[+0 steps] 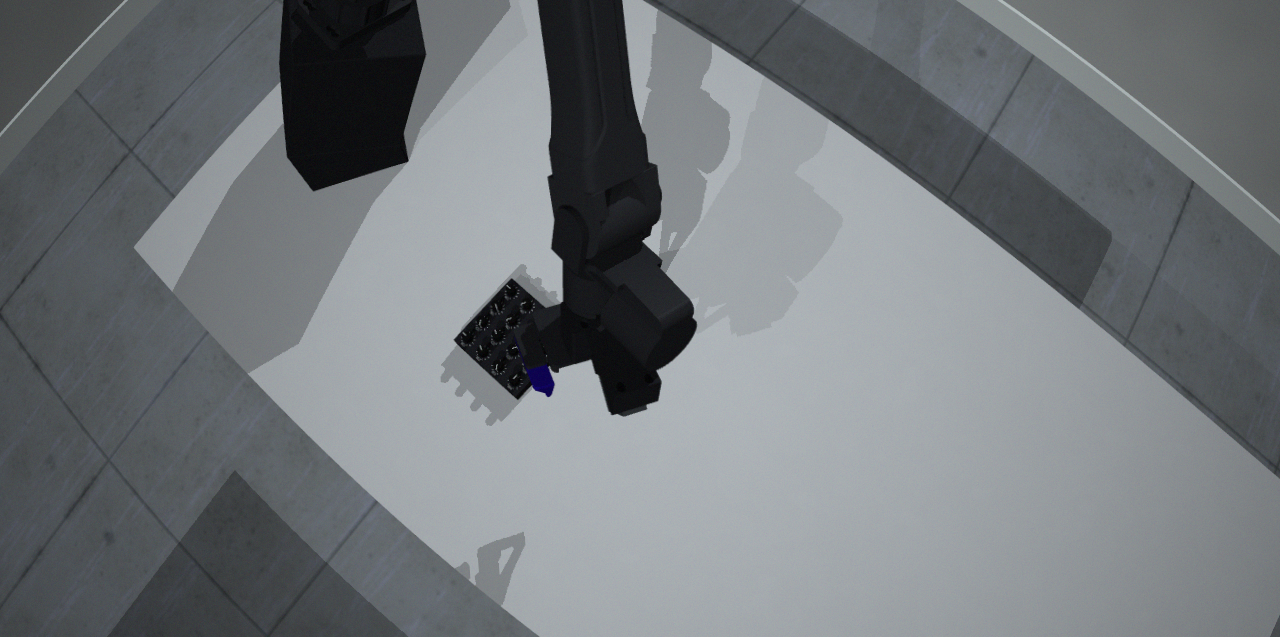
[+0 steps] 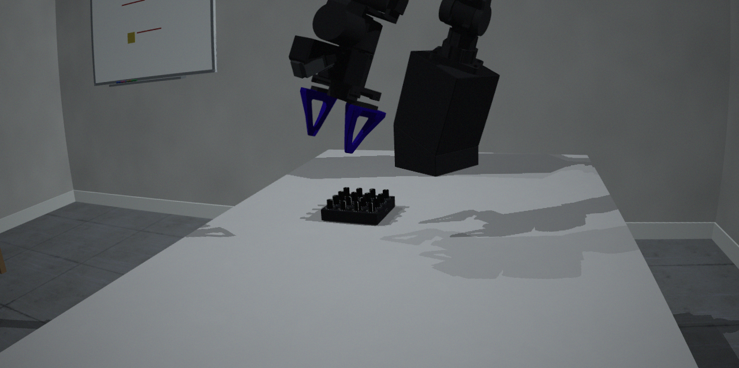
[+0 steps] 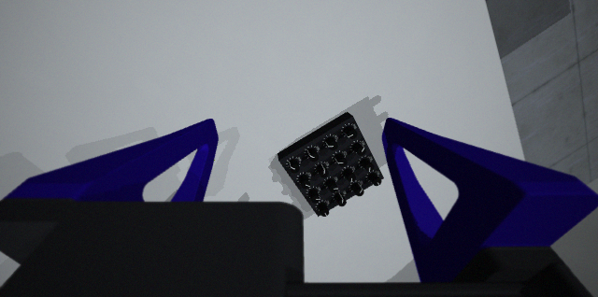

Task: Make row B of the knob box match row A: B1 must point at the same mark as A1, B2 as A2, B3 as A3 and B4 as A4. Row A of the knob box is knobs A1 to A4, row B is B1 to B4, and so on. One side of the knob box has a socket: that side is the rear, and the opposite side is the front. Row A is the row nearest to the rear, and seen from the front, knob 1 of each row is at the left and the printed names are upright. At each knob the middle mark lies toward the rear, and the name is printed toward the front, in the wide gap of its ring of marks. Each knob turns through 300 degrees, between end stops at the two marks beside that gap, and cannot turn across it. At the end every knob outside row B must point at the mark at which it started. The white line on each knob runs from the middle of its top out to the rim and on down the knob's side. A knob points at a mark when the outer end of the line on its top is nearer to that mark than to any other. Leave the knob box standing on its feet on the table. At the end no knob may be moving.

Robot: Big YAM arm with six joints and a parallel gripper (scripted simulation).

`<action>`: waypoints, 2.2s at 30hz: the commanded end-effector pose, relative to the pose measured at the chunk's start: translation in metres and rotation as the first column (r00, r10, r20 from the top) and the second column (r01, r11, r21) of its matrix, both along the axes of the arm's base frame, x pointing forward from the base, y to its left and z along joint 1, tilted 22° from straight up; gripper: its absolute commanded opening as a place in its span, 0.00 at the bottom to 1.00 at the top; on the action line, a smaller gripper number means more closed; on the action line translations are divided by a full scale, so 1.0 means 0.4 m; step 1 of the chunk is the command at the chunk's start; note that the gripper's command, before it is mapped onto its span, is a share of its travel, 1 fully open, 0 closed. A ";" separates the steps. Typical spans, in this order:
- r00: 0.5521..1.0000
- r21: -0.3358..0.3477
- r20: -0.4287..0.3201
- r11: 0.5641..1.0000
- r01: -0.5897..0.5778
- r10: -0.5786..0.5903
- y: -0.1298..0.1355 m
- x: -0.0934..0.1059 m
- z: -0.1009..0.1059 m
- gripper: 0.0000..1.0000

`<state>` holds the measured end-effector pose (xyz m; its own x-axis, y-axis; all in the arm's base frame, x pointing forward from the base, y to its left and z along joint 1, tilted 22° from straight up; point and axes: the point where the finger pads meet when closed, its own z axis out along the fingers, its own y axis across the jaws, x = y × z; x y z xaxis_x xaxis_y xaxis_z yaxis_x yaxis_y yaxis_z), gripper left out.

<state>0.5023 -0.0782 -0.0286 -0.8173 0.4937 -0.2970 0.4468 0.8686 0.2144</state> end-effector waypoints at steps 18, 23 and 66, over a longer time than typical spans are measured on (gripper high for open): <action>0.856 0.120 -0.029 0.852 -0.509 0.516 0.031 -0.264 -0.230 1.00; 0.829 0.113 -0.007 0.824 -0.555 0.559 0.053 -0.251 -0.223 1.00; 0.832 0.112 -0.007 0.827 -0.551 0.555 0.050 -0.249 -0.216 1.00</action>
